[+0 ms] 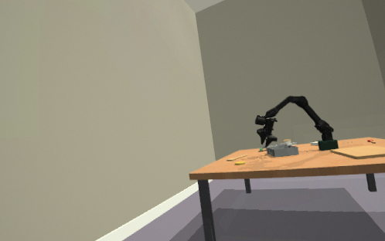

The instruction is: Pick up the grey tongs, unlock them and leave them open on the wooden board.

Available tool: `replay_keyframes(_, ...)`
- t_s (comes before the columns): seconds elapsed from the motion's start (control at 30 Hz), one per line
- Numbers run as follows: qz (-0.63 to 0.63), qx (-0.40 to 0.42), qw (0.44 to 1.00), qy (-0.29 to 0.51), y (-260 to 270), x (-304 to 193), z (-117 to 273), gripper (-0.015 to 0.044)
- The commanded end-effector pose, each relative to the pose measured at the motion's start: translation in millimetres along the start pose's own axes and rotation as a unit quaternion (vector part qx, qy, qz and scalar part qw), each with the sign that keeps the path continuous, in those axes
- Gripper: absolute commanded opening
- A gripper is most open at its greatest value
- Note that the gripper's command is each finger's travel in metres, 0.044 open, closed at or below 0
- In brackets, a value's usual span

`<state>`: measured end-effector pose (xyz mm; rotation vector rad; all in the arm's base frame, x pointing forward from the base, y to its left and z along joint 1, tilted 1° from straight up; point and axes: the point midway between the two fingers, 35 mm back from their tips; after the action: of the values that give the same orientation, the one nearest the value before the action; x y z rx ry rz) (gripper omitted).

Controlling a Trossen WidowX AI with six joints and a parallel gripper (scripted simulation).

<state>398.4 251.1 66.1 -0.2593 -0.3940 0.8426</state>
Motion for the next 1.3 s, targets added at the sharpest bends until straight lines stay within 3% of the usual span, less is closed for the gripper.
replay_keyframes(0.0, -0.080, -0.035, 0.993, 0.079, -37.2, -46.8, -3.3, 0.0260)
replay_keyframes(0.2, -0.189, -0.098, 0.957, 0.195, -84.9, -121.2, 1.0, 0.0260)
replay_keyframes(0.67, -0.192, -0.099, 0.956, 0.198, -78.0, -125.0, 4.2, 0.0260)
replay_keyframes(1.27, -0.192, -0.099, 0.956, 0.198, -81.8, -134.8, -21.8, 0.0260)
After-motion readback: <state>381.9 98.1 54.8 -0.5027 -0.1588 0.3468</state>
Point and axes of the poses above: the point midway between the two fingers, 35 mm back from their tips, its own z axis back along the fingers, its own y axis across the jaws, x = y × z, and after that the axes turned 2 degrees about -z, right-handed
